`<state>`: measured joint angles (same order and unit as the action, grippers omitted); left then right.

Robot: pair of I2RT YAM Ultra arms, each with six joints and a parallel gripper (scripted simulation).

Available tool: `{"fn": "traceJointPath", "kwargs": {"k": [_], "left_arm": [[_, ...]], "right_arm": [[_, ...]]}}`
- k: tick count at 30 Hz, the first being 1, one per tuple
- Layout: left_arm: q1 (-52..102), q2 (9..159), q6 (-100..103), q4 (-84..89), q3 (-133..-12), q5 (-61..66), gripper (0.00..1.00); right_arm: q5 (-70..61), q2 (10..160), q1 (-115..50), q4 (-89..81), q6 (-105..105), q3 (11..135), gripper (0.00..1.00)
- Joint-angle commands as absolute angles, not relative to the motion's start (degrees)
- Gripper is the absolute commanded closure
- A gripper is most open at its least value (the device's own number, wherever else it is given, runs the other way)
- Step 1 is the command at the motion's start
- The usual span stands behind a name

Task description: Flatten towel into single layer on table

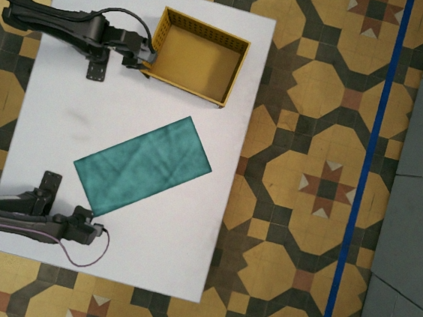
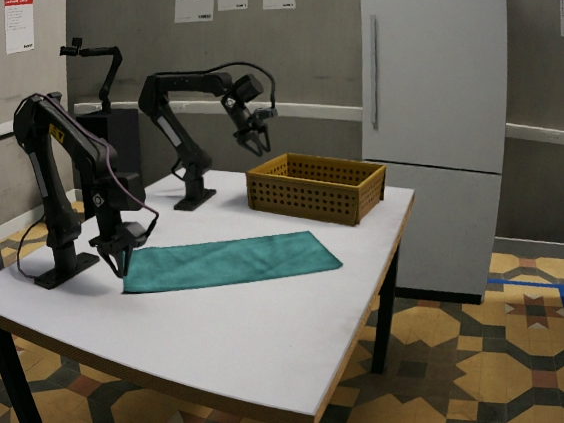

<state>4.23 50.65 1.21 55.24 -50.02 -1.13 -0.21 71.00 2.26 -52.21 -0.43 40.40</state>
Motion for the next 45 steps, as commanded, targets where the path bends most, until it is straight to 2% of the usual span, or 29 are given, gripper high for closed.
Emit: {"fn": "traceJointPath", "kwargs": {"k": [1, 8, 9, 14, 15, 23, 29, 30, 32, 36, 44, 45], "left_arm": [[3.8, 50.7, 0.0, 54.6, -52.3, 0.1, 0.36], [3.7, 50.7, -0.1, 54.7, -52.3, 0.2, 0.36], [3.7, 50.7, -0.1, 54.7, -52.3, 0.1, 0.36], [3.7, 50.7, 0.0, 54.7, -52.3, 0.1, 0.36], [3.7, 50.7, 0.0, 54.7, -52.3, 0.1, 0.36], [3.7, 50.7, 0.0, 54.7, -52.3, 0.1, 0.36], [3.7, 50.7, 0.0, 54.7, -52.3, 0.1, 0.36], [3.7, 50.7, 0.0, 54.7, -52.3, 0.1, 0.36], [3.7, 50.7, 0.0, 54.7, -52.3, 0.1, 0.36], [3.7, 50.7, 0.0, 54.7, -52.3, 0.1, 0.36], [3.7, 50.7, 0.0, 54.7, -52.3, 0.1, 0.36], [3.7, 50.7, 0.0, 54.7, -52.3, 0.1, 0.36]], "right_arm": [[0.4, 71.4, 1.9, -50.9, 0.0, 42.1, 0.85], [0.0, 70.9, 2.2, -51.5, -0.3, 40.9, 0.85], [0.4, 72.6, 1.9, -47.4, 0.0, 36.9, 0.85], [0.4, 71.8, 1.9, -46.7, 0.0, 38.7, 0.85], [0.4, 74.0, 1.9, -44.3, 0.0, 35.1, 0.85], [0.4, 75.4, 1.9, -41.0, 0.0, 33.4, 0.85], [0.4, 71.5, 1.9, -47.2, 0.0, 38.7, 0.85], [0.1, 78.5, -4.2, -45.6, 1.1, 42.7, 0.85], [-0.7, 78.9, -4.2, -44.8, -0.5, 43.4, 0.85], [0.3, 81.6, -3.1, -39.8, -0.4, 38.3, 0.85], [0.2, 80.9, -3.6, -39.2, -0.5, 40.7, 0.85], [0.2, 76.7, -3.6, -48.1, -0.5, 45.2, 0.85]]}}
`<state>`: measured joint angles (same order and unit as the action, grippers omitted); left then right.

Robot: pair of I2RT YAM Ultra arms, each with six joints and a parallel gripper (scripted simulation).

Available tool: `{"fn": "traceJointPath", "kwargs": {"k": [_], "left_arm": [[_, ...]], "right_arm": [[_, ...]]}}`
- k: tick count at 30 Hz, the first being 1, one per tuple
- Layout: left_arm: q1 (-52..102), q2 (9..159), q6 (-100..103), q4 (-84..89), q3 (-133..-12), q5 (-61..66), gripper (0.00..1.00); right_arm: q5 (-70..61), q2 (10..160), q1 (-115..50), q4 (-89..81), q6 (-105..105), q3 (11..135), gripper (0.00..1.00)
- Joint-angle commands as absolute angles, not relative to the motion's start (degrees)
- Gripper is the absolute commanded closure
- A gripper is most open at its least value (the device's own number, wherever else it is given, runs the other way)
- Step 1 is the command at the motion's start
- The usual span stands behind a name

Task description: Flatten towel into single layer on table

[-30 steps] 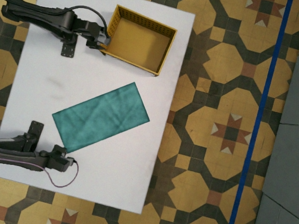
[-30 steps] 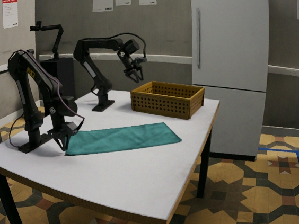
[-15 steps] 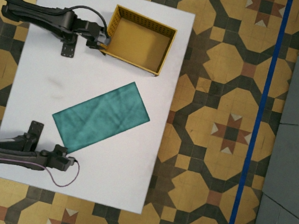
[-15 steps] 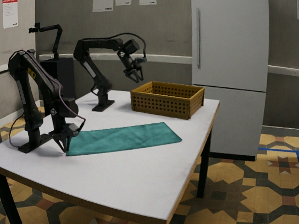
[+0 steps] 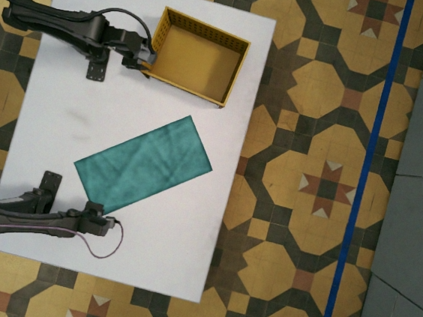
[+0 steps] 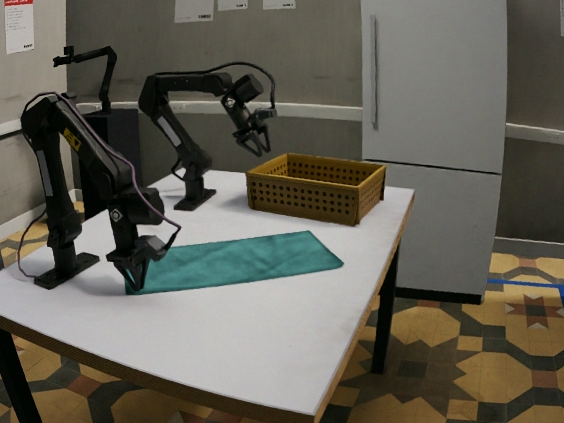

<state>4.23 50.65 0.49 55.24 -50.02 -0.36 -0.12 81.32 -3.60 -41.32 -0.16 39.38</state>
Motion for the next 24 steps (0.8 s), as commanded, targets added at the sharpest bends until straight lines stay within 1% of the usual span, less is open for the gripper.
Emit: {"fn": "traceJointPath", "kwargs": {"k": [1, 2, 7, 10, 12, 13, 15, 24], "left_arm": [[3.7, 50.7, 0.0, 54.7, -52.3, 0.1, 0.36], [3.7, 50.7, 0.0, 54.7, -52.3, 0.1, 0.36], [3.7, 50.7, 0.0, 54.7, -52.3, 0.1, 0.36], [3.7, 50.7, 0.0, 54.7, -52.3, 0.1, 0.36], [3.7, 50.7, 0.0, 54.7, -52.3, 0.1, 0.36], [3.7, 50.7, 0.0, 54.7, -52.3, 0.1, 0.36], [3.7, 50.7, 0.0, 54.7, -52.3, 0.1, 0.36], [3.7, 50.7, 0.0, 54.7, -52.3, 0.1, 0.36]], "right_arm": [[0.2, 76.6, -3.6, -48.4, -0.5, 45.4, 0.85], [0.2, 76.5, -3.6, -48.9, -0.5, 45.7, 0.85], [-2.2, 73.6, -12.0, -50.3, -14.6, 44.0, 0.85], [-2.9, 73.3, -17.4, -50.6, -19.4, 41.3, 0.85], [-2.9, 73.3, -17.4, -50.6, -19.4, 41.3, 0.85], [-3.5, 74.8, -19.9, -51.3, -25.8, 43.9, 0.85], [-3.9, 74.8, -23.7, -51.6, -28.0, 44.0, 0.85], [-1.9, 77.5, -43.7, -49.0, -9.6, 46.1, 0.85]]}}
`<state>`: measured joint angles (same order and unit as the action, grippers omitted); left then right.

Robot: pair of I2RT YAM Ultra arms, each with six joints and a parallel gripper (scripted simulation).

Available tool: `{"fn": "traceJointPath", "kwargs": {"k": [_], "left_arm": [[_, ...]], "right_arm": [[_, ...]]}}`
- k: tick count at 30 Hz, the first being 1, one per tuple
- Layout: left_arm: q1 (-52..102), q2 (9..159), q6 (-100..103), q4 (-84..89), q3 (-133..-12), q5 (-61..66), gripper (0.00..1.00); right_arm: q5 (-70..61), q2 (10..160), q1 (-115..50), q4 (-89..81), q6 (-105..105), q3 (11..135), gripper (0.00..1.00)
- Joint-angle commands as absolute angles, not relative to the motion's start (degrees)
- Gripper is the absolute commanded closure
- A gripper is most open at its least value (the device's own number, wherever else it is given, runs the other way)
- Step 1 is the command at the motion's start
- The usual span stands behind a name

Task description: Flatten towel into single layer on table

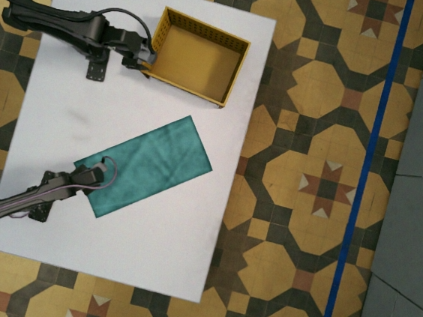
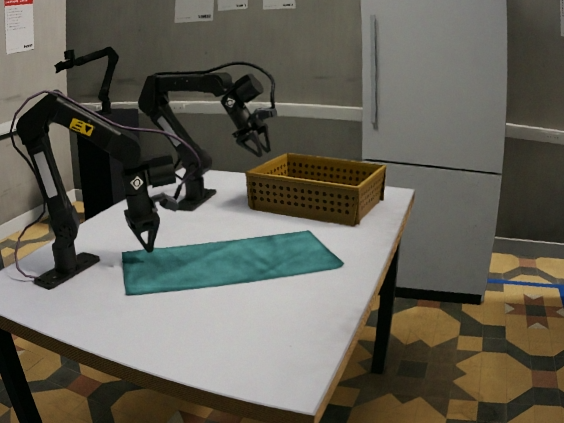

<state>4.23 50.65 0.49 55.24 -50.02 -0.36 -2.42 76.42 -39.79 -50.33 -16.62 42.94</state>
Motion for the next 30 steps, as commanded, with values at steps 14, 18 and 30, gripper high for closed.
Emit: {"fn": "traceJointPath", "kwargs": {"k": [14, 18, 30], "left_arm": [[3.7, 50.7, 0.0, 54.7, -52.3, 0.1, 0.36], [3.7, 50.7, 0.0, 54.7, -52.3, 0.1, 0.36], [3.7, 50.7, 0.0, 54.7, -52.3, 0.1, 0.36]], "right_arm": [[0.4, 79.9, -52.4, -49.0, 0.1, 49.4, 0.85], [0.4, 80.0, -52.5, -49.0, 0.2, 49.4, 0.85], [0.4, 80.0, -52.5, -49.1, 0.1, 49.4, 0.85]]}}
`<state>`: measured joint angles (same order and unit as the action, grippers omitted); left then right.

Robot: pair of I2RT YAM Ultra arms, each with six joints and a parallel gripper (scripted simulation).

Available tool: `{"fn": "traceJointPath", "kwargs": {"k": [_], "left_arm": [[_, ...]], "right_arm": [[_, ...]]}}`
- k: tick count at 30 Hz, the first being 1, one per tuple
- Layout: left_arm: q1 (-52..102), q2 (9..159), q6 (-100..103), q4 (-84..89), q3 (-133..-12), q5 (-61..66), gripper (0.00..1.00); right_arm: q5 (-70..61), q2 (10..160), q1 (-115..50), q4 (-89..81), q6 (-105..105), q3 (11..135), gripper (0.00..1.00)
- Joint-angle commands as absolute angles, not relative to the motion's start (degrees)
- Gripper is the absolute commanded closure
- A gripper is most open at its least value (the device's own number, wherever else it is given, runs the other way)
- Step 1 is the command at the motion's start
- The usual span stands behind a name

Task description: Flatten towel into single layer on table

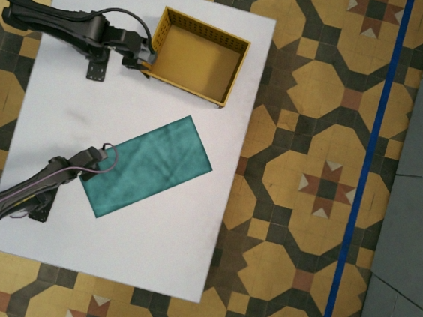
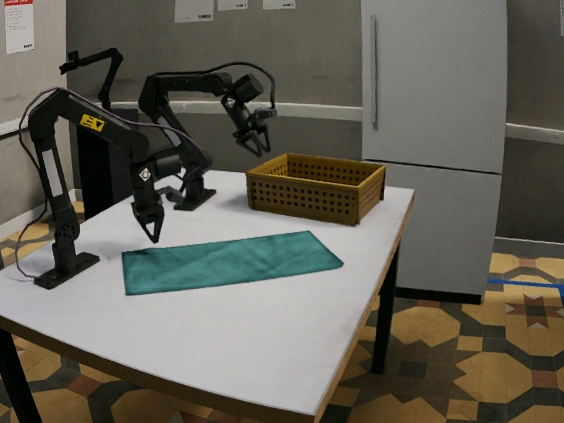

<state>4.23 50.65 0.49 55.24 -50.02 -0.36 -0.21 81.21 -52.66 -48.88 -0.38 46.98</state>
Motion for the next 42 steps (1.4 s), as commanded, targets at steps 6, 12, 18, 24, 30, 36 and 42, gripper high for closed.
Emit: {"fn": "traceJointPath", "kwargs": {"k": [6, 12, 18, 24, 30, 36, 42], "left_arm": [[3.7, 50.7, 0.0, 54.7, -52.3, 0.1, 0.36], [3.7, 50.7, 0.0, 54.7, -52.3, 0.1, 0.36], [3.7, 50.7, 0.0, 54.7, -52.3, 0.1, 0.36], [3.7, 50.7, 0.0, 54.7, -52.3, 0.1, 0.36], [3.7, 50.7, 0.0, 54.7, -52.3, 0.1, 0.36], [3.7, 50.7, 0.0, 54.7, -52.3, 0.1, 0.36], [3.7, 50.7, 0.0, 54.7, -52.3, 0.1, 0.36]], "right_arm": [[0.4, 80.0, -52.5, -49.1, 0.1, 49.4, 0.85], [0.4, 80.0, -52.5, -49.1, 0.1, 49.4, 0.85], [0.4, 80.0, -52.5, -49.1, 0.1, 49.4, 0.85], [0.4, 80.0, -52.5, -49.1, 0.1, 49.4, 0.85], [0.4, 82.9, -52.5, -44.5, 0.1, 44.4, 0.85], [0.4, 84.1, -52.5, -41.8, 0.1, 42.8, 0.85], [0.4, 85.5, -52.5, -38.8, 0.1, 41.3, 0.85]]}}
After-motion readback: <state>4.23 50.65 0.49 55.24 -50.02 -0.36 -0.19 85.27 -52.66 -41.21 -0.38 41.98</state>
